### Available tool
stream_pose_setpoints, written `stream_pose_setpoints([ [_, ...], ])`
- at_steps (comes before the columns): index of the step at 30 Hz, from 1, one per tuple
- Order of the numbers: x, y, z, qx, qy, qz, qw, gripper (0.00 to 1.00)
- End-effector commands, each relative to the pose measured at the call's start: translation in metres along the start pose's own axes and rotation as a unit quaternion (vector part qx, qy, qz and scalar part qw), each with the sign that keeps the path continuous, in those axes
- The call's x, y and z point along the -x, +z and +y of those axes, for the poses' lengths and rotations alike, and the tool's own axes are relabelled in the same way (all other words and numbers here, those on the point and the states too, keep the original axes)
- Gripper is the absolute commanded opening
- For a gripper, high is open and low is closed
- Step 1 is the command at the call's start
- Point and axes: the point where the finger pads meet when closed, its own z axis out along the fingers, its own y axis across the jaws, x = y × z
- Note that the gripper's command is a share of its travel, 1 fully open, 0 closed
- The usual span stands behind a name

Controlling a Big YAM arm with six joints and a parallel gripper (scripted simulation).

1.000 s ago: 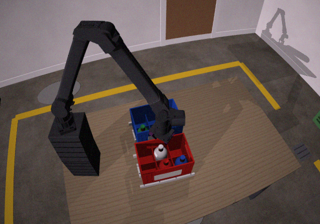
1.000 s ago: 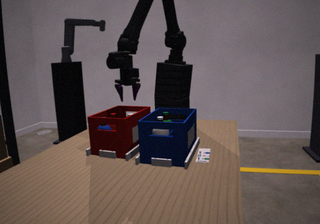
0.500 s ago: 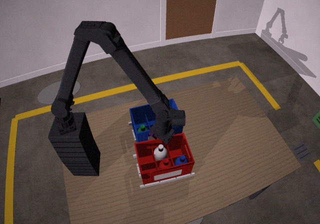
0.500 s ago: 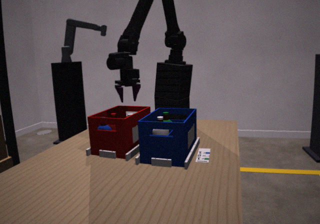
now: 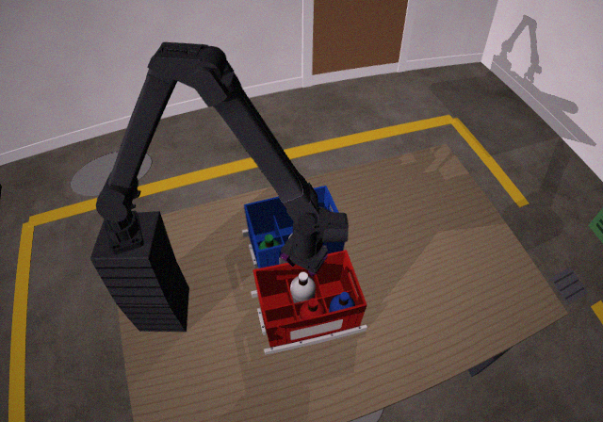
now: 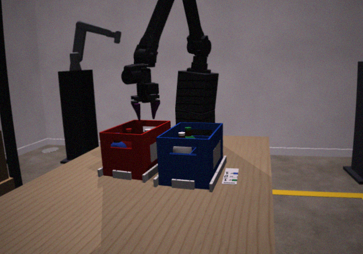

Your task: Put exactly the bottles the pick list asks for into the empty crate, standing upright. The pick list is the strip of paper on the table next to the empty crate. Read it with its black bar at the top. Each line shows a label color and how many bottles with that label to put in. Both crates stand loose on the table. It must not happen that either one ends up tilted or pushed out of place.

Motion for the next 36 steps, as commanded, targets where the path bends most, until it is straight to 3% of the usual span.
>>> stream_pose_setpoints([
  [1,0.017,0.004,-0.014,-0.016,-0.003,-0.013,1.000,0.61],
  [10,0.016,0.016,-0.014,-0.015,-0.002,-0.012,1.000,0.61],
  [14,0.019,0.016,-0.015,-0.018,-0.004,-0.014,1.000,0.61],
  [15,0.023,0.007,-0.021,-0.027,-0.005,-0.021,0.999,0.61],
  [17,0.016,0.023,-0.014,-0.015,-0.002,-0.012,1.000,0.61],
  [28,0.017,0.038,-0.013,-0.014,-0.003,-0.012,1.000,0.61],
  [31,0.018,0.037,-0.014,-0.017,-0.003,-0.014,1.000,0.61],
  [32,0.024,0.024,-0.023,-0.030,-0.004,-0.023,0.999,0.61],
  [34,0.016,0.044,-0.013,-0.014,-0.002,-0.012,1.000,0.61],
  [36,0.016,0.047,-0.012,-0.014,-0.003,-0.012,1.000,0.61],
])
